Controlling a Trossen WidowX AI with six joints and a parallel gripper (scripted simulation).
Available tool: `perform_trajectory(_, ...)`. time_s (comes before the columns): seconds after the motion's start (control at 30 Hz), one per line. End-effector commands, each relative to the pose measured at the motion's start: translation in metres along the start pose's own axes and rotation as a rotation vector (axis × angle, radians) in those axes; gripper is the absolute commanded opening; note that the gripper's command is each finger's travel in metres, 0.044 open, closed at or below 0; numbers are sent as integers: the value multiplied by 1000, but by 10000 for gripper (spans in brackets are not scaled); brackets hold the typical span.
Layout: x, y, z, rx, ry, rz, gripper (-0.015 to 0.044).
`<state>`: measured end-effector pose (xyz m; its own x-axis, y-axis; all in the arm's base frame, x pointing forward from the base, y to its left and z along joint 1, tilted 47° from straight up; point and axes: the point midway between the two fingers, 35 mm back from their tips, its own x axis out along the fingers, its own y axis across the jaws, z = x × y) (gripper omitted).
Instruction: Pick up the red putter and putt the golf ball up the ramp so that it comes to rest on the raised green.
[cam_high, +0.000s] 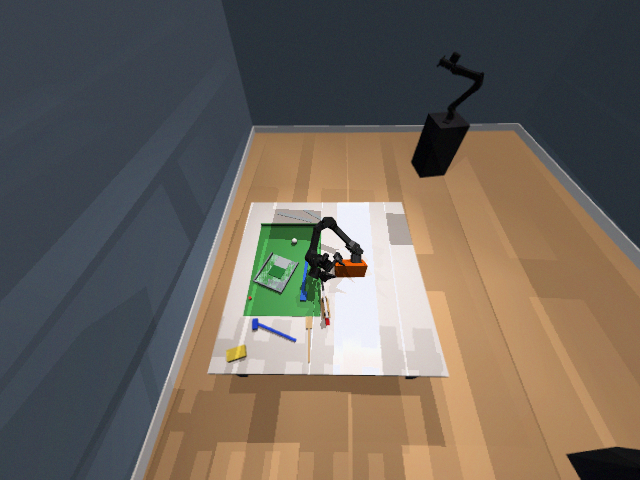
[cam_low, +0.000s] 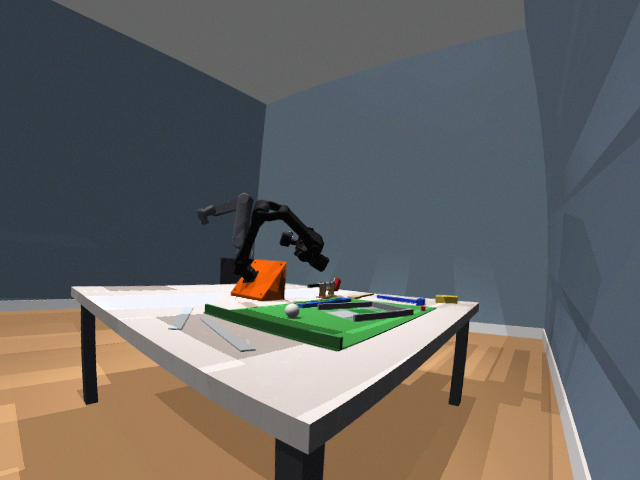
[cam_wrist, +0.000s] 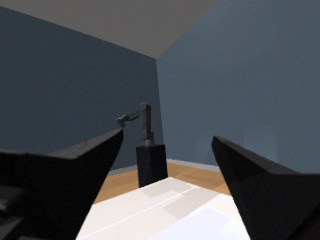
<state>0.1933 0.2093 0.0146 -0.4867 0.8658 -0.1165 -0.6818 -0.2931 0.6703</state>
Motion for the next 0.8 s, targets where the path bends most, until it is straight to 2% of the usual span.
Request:
perform_trajectory(0.0,0,1,-2,3,16,5,426)
perform_trajectory(0.07,3,5,-18,30,149,40,440)
perform_trajectory(0.13,1,7,-43,72,364,64,440)
perform_trajectory(0.27,-19,-1,-85,145,796,-6,440)
perform_trajectory(0.37,-46,-17,-101,182,1096,-165,440)
perform_trajectory(0.5,-89,-45,-99,202,1427,-507,440)
perform_trajectory(0.63,-124,-65,-77,188,1630,-872,440)
perform_trajectory(0.77,-123,-66,-77,187,1638,-892,440)
